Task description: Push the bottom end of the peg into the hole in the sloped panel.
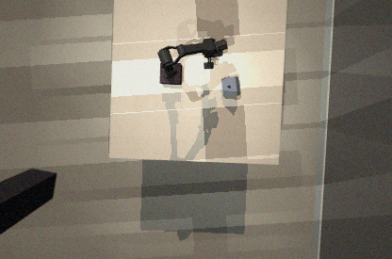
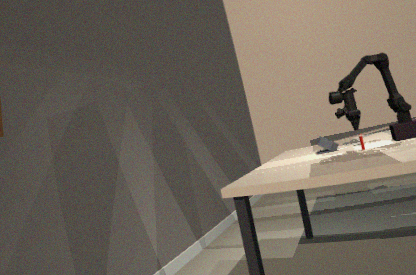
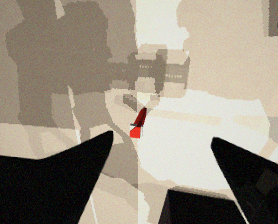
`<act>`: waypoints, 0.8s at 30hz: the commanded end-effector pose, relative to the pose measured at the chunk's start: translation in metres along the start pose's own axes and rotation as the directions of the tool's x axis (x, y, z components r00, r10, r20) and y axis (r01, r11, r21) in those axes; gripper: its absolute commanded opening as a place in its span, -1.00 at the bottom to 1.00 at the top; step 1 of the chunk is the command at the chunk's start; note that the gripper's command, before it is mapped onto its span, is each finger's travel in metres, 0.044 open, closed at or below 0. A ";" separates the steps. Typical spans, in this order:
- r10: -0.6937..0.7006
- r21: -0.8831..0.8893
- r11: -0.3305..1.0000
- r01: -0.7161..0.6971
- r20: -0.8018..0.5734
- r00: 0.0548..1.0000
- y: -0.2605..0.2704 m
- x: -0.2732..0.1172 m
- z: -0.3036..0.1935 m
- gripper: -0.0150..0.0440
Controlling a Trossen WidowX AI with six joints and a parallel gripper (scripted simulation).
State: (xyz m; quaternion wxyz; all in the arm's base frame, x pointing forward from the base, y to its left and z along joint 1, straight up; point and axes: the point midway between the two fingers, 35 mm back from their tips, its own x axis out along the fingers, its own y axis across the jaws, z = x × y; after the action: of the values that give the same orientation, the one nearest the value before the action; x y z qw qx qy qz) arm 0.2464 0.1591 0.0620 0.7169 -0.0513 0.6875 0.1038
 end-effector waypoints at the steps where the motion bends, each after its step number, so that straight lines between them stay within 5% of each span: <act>1: -0.026 0.014 1.000 0.026 -0.017 1.000 0.012 0.003 -0.004 1.00; 24: -0.056 0.031 0.998 0.057 -0.027 0.998 0.030 0.026 -0.010 1.00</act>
State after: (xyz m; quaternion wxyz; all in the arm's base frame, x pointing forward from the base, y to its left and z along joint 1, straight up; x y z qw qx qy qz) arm 0.2333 0.1902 0.0479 0.7152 -0.0577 0.6920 0.0788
